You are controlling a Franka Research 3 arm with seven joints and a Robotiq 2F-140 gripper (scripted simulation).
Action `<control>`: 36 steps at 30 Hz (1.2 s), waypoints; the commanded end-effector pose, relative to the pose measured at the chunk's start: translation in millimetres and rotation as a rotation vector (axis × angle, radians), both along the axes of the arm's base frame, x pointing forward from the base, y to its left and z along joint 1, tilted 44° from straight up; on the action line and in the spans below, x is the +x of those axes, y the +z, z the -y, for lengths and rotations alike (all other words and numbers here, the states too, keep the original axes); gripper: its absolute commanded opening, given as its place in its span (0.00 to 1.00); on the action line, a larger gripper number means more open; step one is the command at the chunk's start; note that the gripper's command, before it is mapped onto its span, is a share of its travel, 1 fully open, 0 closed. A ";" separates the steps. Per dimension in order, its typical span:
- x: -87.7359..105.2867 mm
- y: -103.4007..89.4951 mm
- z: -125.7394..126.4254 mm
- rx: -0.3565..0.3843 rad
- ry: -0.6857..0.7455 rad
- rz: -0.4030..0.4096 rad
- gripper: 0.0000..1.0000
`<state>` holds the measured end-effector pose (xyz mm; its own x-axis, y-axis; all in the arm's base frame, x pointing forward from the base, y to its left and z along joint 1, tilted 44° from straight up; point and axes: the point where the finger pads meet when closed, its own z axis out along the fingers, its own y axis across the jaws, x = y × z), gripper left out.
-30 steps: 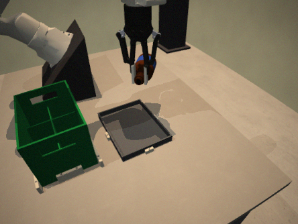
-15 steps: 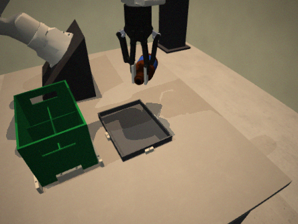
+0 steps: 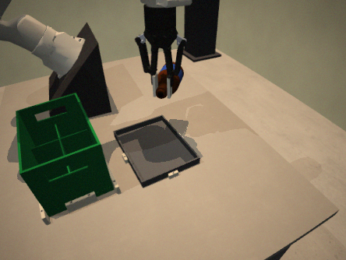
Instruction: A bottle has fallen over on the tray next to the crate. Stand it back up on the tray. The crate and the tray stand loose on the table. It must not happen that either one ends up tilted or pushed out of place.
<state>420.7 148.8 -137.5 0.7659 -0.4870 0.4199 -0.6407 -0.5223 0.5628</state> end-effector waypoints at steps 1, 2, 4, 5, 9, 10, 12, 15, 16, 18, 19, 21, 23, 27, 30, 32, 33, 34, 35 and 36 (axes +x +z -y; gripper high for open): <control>-0.2 0.5 -2.9 0.006 -0.003 0.005 0.00; -0.2 0.5 -2.9 0.006 -0.003 0.005 0.00; -0.2 0.5 -2.9 0.006 -0.003 0.005 0.00; -0.2 0.5 -2.9 0.006 -0.003 0.005 0.00; -0.2 0.4 -2.9 0.005 -0.003 0.005 0.00; -0.2 0.4 -2.9 0.005 -0.002 0.006 0.00; -0.3 0.4 -2.9 0.003 -0.001 0.007 0.00; -0.3 0.3 -2.9 0.002 0.000 0.008 0.00; -0.4 0.3 -2.9 0.001 0.001 0.009 0.00; -0.6 0.2 -2.9 -0.004 0.004 0.011 0.00; -0.7 0.1 -3.0 -0.006 0.006 0.013 0.00; -1.0 -0.1 -3.0 -0.012 0.011 0.018 0.00; -1.2 -0.3 -3.0 -0.019 0.017 0.023 0.00; -1.8 -0.7 -3.2 -0.036 0.031 0.036 0.00; -2.2 -0.9 -3.4 -0.050 0.043 0.047 0.00; -2.2 -0.9 -3.4 -0.050 0.043 0.047 0.00; -2.3 -0.9 -3.4 -0.055 0.047 0.050 0.00; -2.4 -1.0 -3.5 -0.059 0.051 0.054 0.00; -2.5 -1.0 -3.6 -0.064 0.055 0.058 0.00; -2.6 -1.0 -3.7 -0.068 0.059 0.062 0.00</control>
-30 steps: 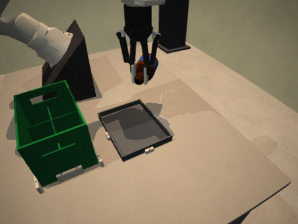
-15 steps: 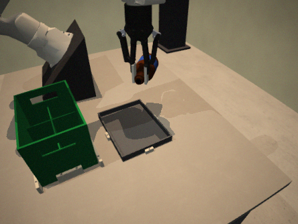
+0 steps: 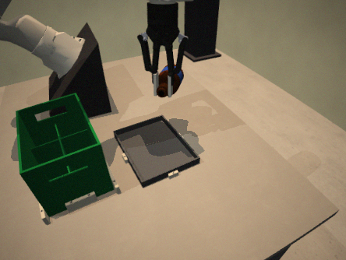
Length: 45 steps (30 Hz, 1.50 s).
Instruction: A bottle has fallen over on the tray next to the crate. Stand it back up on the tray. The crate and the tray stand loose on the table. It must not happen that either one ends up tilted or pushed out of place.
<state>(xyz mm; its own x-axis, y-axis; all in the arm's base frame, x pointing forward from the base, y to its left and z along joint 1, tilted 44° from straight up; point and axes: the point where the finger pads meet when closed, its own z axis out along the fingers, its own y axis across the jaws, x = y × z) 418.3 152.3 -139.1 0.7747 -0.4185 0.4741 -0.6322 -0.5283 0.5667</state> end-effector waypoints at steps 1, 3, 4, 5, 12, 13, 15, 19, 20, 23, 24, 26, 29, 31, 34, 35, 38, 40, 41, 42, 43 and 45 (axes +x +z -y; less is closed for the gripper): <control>-0.2 0.5 -0.3 -0.018 0.006 0.027 0.00; -0.3 0.5 -0.5 -0.026 0.013 0.034 0.00; -0.3 0.5 -0.5 -0.029 0.016 0.038 0.00; -0.3 0.5 -0.6 -0.033 0.020 0.041 0.00; -0.4 0.6 -1.1 -0.047 0.034 0.054 0.00; -0.4 0.6 -1.1 -0.047 0.034 0.054 0.00; -0.4 0.6 -1.2 -0.050 0.036 0.056 0.00; -0.4 0.6 -1.2 -0.051 0.038 0.058 0.00; -0.4 0.6 -1.2 -0.052 0.038 0.058 0.00; -0.4 0.6 -1.2 -0.052 0.038 0.058 0.00; -0.4 0.6 -1.2 -0.052 0.038 0.058 0.00; -0.4 0.6 -1.2 -0.052 0.038 0.058 0.00; -0.4 0.6 -1.2 -0.052 0.038 0.058 0.00; -0.4 0.6 -1.2 -0.052 0.038 0.058 0.00; -0.4 0.6 -1.2 -0.052 0.038 0.058 0.00; -0.4 0.6 -1.2 -0.052 0.038 0.058 0.00; -0.4 0.6 -1.2 -0.052 0.038 0.058 0.00; -0.4 0.6 -1.2 -0.052 0.038 0.058 0.00; -0.4 0.6 -1.2 -0.052 0.038 0.058 0.00; -0.4 0.6 -1.2 -0.052 0.038 0.058 0.00; -0.4 0.6 -1.2 -0.052 0.038 0.058 0.00; -0.4 0.6 -1.2 -0.052 0.038 0.058 0.00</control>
